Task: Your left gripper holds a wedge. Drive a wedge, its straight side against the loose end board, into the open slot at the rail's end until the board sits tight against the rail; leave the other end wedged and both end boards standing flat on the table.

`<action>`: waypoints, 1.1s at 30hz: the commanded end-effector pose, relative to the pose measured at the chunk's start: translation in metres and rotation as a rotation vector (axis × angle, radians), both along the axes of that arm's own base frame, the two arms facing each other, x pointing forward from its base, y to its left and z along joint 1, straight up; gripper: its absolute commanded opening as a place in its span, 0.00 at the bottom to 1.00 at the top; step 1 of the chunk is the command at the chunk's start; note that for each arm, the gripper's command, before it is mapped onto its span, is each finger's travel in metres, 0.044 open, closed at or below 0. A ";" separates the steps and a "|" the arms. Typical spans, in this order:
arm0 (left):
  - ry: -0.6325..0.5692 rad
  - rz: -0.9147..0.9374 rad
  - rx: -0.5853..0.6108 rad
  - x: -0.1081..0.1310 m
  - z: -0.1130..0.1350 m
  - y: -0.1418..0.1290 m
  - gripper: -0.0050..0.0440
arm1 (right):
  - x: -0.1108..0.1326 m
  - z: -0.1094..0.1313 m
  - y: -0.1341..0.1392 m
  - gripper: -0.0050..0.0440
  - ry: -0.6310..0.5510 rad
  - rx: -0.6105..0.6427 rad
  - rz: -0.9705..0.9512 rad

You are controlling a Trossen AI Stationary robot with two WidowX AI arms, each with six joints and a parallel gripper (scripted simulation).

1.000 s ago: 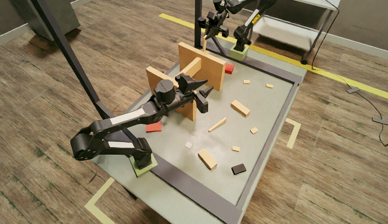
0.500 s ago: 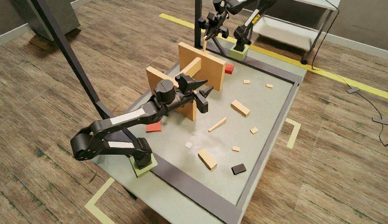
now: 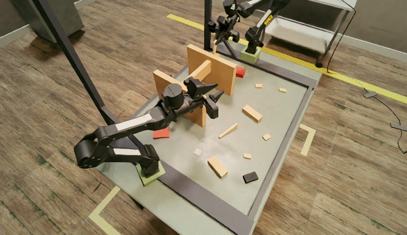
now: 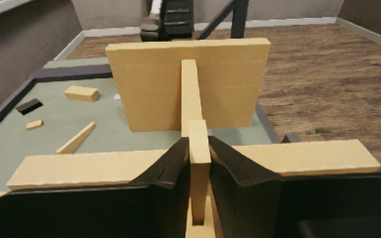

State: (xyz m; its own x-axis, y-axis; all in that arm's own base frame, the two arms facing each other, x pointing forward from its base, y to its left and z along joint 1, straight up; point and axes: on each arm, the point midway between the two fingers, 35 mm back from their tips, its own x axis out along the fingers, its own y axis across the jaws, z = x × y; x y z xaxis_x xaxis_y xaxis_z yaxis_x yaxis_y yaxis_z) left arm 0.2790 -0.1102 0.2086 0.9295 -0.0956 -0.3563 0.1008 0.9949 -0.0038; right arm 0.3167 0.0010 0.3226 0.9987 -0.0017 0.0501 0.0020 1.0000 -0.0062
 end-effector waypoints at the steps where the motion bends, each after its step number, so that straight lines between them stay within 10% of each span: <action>1: 0.007 -0.004 0.002 -0.001 -0.012 -0.001 0.12 | 0.000 0.003 0.000 0.50 -0.007 -0.004 0.000; 30: -0.009 0.000 -0.011 0.002 -0.017 -0.001 0.12 | 0.000 0.003 0.000 0.50 -0.007 -0.004 0.000; 31: 0.001 -0.001 -0.002 0.001 -0.023 0.000 0.30 | 0.000 0.003 0.000 0.50 -0.007 -0.004 0.000; 33: 0.001 -0.001 -0.002 0.001 -0.023 0.000 0.30 | 0.000 0.003 0.000 0.50 -0.007 -0.004 0.000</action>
